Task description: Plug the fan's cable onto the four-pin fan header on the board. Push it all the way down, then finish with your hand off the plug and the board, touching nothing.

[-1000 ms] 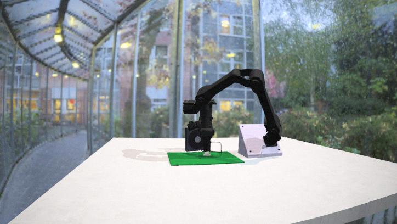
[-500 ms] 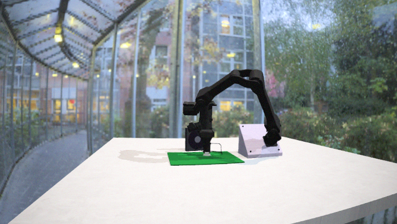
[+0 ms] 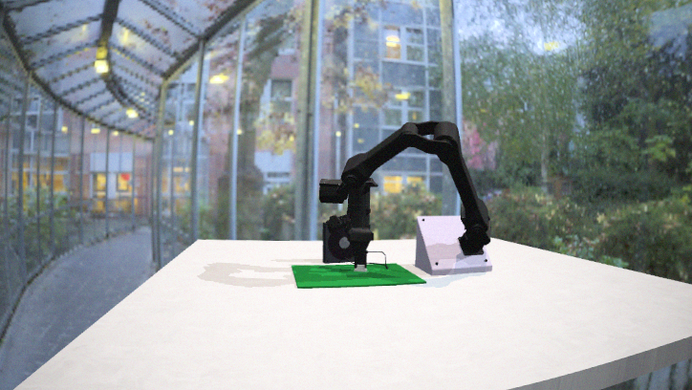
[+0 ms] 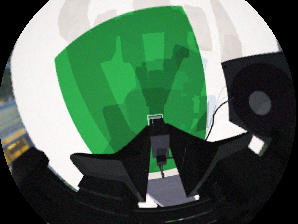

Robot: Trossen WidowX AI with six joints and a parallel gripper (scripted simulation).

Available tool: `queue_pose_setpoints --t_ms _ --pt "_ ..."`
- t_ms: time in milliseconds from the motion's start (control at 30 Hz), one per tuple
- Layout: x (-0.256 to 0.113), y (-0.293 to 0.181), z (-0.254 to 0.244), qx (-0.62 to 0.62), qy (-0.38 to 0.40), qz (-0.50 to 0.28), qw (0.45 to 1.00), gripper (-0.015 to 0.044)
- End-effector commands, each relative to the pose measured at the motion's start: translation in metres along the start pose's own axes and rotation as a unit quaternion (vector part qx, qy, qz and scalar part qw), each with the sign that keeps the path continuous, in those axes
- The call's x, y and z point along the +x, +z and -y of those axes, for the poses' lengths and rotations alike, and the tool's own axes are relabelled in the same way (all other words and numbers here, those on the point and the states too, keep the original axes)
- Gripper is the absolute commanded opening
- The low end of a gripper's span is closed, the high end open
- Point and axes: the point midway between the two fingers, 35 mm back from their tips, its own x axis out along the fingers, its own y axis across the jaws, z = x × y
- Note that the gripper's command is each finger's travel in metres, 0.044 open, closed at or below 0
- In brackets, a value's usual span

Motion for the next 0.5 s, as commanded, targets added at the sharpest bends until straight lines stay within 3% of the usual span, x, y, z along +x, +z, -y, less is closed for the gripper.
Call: queue_pose_setpoints --t_ms 0,100,433,467 --pt "0.0045 -0.0008 -0.0012 0.001 0.003 -0.002 1.000 0.0000" --pt "0.0060 -0.0009 -0.0012 0.001 0.003 -0.002 1.000 0.0000" --pt "0.0019 0.0000 0.0000 0.000 0.000 0.000 1.000 0.0260" --pt "0.0019 0.0000 0.0000 0.000 0.000 0.000 1.000 0.0260"
